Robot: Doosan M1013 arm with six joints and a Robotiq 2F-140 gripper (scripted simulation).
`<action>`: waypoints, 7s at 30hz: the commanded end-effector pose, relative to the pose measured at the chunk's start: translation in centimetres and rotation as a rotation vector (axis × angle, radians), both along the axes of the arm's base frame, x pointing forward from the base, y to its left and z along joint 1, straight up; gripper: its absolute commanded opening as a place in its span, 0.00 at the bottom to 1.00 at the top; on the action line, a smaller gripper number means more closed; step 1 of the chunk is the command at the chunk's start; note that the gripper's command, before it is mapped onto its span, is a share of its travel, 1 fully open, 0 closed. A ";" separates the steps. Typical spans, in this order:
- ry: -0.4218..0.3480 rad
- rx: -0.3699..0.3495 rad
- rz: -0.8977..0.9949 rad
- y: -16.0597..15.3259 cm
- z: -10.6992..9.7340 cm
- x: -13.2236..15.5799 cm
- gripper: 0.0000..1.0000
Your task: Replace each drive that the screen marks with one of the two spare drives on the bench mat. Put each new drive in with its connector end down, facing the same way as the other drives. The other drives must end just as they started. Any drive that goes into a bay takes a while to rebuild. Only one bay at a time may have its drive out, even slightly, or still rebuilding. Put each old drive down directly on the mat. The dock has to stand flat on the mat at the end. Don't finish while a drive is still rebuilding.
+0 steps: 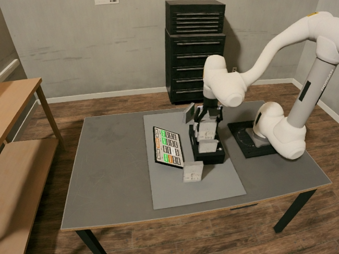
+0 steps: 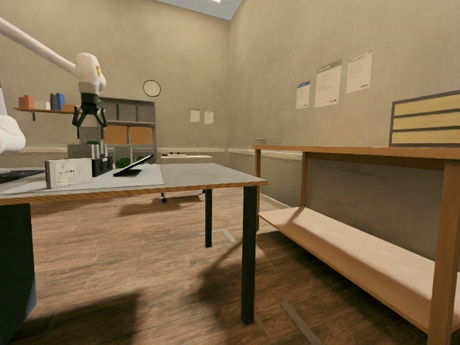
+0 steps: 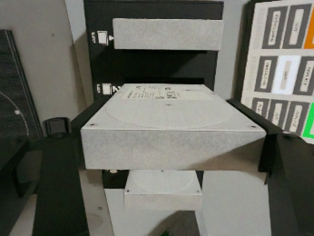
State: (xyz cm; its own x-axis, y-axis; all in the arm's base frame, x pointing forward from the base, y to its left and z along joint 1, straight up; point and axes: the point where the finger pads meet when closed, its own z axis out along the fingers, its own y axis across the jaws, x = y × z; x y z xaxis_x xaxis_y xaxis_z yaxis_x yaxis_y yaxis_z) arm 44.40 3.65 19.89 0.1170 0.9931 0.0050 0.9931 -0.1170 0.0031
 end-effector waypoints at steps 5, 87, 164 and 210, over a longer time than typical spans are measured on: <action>-0.001 0.000 0.000 0.0 -0.5 0.0 0.10; -0.001 0.000 0.000 0.1 -1.4 0.1 0.10; -0.001 0.000 0.000 0.1 -2.9 0.1 0.10; -0.001 0.000 0.000 0.1 -5.0 0.1 0.10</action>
State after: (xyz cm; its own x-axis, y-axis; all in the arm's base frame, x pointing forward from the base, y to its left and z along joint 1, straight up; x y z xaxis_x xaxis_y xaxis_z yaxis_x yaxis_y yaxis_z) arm 44.46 3.74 14.96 0.1169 0.9931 0.0051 0.9931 -0.1170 0.0033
